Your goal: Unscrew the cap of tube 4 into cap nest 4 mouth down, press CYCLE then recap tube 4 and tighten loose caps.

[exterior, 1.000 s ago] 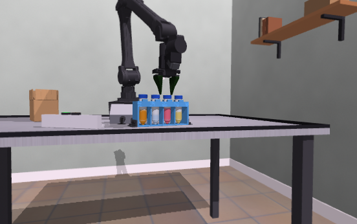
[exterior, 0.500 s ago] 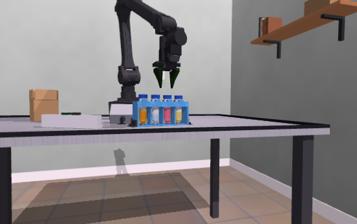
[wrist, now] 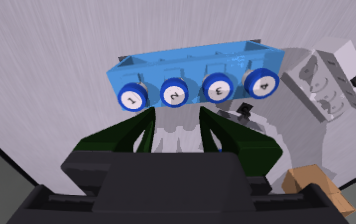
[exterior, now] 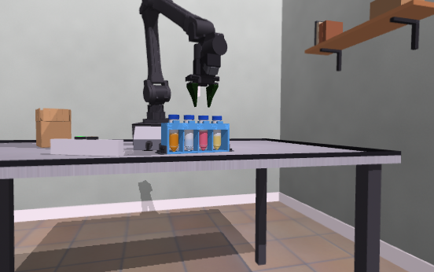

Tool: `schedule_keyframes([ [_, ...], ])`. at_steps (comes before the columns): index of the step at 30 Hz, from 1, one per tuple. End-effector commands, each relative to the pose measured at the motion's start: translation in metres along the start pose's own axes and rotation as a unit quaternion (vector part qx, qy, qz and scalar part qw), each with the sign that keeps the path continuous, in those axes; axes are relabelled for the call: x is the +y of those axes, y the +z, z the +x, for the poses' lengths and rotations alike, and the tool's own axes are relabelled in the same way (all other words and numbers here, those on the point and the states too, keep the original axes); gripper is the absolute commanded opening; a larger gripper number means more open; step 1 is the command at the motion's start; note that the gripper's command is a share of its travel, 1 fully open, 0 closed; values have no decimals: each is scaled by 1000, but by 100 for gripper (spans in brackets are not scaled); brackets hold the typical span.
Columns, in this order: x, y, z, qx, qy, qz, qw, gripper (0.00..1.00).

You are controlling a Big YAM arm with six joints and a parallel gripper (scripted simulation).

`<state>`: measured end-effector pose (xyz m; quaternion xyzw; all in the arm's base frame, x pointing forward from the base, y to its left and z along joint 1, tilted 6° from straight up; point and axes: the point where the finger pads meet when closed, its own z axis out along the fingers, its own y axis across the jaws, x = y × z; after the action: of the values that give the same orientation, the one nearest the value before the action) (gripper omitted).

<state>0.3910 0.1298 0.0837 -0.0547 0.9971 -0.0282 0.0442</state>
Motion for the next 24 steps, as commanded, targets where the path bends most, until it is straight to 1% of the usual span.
schedule_keyframes([
  [1, 5, -12, -13, -15, 3, -4, 1000, 49],
  [14, 5, -12, -13, -15, 3, -4, 1000, 49],
  [15, -7, -24, -24, -26, -38, -6, 999, 49],
  [16, -16, -27, -25, -30, -79, -5, 996, 49],
  [17, -26, -23, -21, -25, -121, -3, 992, 49],
  [19, -26, -23, -21, -25, -121, -3, 992, 49],
  [20, -34, -21, -19, -21, -163, -2, 986, 49],
  [21, -43, -20, -18, -20, -176, -1, 984, 49],
  [22, -51, -20, -20, -20, -176, 0, 984, 49],
  [24, -53, -20, -20, -21, -176, 0, 984, 49],
])
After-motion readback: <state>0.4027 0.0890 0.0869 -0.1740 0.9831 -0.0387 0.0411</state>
